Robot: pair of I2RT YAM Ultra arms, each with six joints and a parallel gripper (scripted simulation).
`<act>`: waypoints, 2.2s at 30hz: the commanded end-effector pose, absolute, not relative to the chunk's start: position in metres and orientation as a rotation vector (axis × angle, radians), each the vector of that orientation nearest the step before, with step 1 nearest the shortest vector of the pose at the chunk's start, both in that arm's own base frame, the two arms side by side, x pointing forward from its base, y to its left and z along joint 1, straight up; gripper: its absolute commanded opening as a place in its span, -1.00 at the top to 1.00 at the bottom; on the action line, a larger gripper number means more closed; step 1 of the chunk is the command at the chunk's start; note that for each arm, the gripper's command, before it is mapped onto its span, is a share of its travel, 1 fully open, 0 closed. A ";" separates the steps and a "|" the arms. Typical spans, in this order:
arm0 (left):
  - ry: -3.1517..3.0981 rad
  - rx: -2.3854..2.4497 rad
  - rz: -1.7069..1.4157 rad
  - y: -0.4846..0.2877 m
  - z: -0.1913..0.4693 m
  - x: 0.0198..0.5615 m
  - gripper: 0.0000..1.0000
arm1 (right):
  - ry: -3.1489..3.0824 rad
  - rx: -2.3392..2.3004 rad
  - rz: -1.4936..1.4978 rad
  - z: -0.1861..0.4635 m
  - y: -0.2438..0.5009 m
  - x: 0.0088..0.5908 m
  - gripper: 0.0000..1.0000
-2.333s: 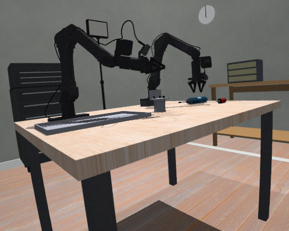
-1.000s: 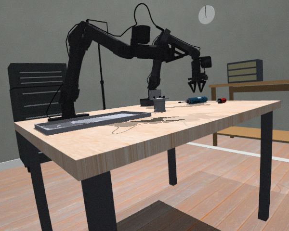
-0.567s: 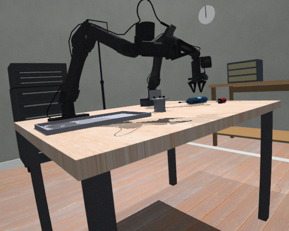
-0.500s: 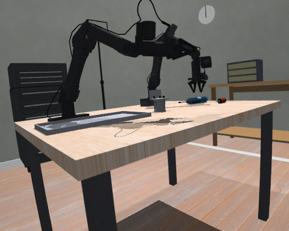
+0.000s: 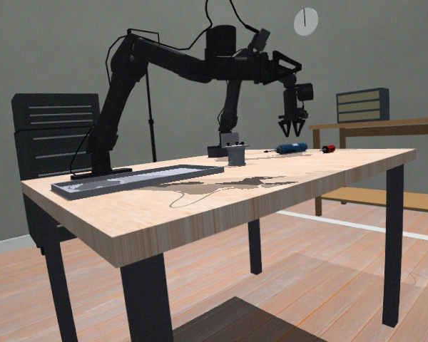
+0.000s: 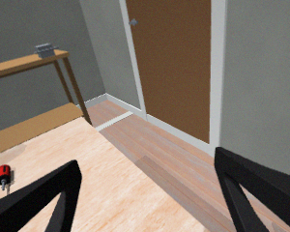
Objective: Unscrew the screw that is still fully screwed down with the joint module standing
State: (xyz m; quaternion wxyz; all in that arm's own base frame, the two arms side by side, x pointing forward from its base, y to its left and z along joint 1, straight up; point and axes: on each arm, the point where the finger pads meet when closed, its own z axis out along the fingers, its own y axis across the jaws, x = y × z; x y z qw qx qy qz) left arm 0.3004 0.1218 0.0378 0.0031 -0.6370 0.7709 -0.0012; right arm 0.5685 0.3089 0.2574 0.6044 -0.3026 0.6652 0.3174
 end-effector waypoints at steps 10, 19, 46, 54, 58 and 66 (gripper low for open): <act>2.415 -1.992 -0.005 0.122 0.042 0.301 -0.30 | 1.534 -0.687 0.751 0.263 0.291 0.598 -0.72; 2.415 -1.992 -0.005 0.122 0.042 0.301 -0.30 | 1.521 -0.670 0.747 0.262 0.272 0.627 -0.72; 2.415 -1.992 -0.005 0.122 0.042 0.301 -0.30 | 1.507 -0.678 0.740 0.267 0.276 0.622 -0.72; 2.415 -1.992 -0.005 0.122 0.042 0.301 -0.30 | 1.507 -0.678 0.740 0.267 0.276 0.622 -0.72; 2.436 -1.927 -0.042 0.117 0.054 0.308 -0.30 | 1.507 -0.678 0.740 0.267 0.276 0.622 -0.72; 2.593 -1.683 -0.131 0.099 0.068 0.313 -0.30 | 1.507 -0.678 0.740 0.267 0.276 0.622 -0.72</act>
